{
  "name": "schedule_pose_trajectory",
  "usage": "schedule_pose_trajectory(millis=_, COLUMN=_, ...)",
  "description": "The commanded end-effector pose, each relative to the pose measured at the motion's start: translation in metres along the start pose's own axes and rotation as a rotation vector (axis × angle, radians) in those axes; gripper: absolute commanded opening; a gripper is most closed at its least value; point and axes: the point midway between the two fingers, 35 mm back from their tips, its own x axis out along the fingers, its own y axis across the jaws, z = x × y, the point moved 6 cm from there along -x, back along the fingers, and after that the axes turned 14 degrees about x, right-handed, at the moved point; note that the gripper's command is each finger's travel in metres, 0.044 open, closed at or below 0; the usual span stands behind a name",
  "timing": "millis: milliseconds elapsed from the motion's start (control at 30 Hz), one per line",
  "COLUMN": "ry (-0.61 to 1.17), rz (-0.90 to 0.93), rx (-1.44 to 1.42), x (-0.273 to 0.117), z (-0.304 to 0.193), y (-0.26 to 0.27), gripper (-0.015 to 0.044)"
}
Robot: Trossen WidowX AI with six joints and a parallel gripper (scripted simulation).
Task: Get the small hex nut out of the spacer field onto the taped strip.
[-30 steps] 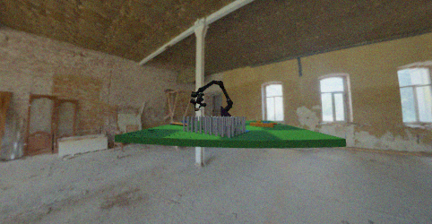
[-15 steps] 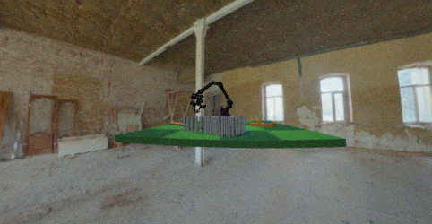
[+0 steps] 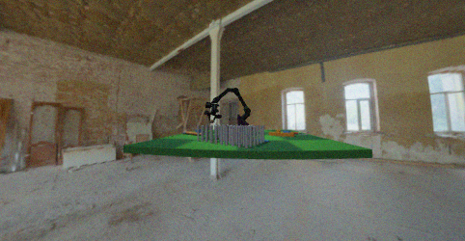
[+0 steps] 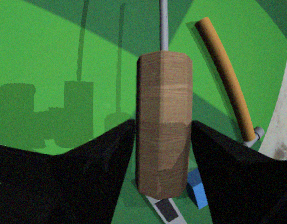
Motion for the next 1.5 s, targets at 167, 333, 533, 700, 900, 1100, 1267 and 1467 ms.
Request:
schedule_pose_trajectory(millis=167, ry=-0.008, rz=0.009, rx=0.011, x=0.013, z=-0.005, y=0.005, gripper=0.0000)
schedule_pose_trajectory(millis=333, ry=-0.008, rz=0.010, rx=0.011, x=0.019, z=-0.007, y=0.006, gripper=0.0000)
schedule_pose_trajectory(millis=533, ry=-0.008, rz=0.010, rx=0.011, x=0.027, z=-0.010, y=0.008, gripper=0.0000)
schedule_pose_trajectory(millis=700, ry=-0.008, rz=0.010, rx=0.011, x=0.032, z=-0.013, y=0.009, gripper=0.0000)
schedule_pose_trajectory(millis=900, ry=-0.009, rz=0.010, rx=0.011, x=0.039, z=-0.015, y=0.011, gripper=0.0000)
schedule_pose_trajectory(millis=1100, ry=-0.009, rz=0.010, rx=0.011, x=0.046, z=-0.018, y=0.013, gripper=0.0000)
schedule_pose_trajectory(millis=1267, ry=-0.009, rz=0.010, rx=0.011, x=0.052, z=-0.021, y=0.015, gripper=0.0000)
schedule_pose_trajectory(millis=1467, ry=-0.009, rz=0.010, rx=0.011, x=0.059, z=-0.023, y=0.017, gripper=0.0000)
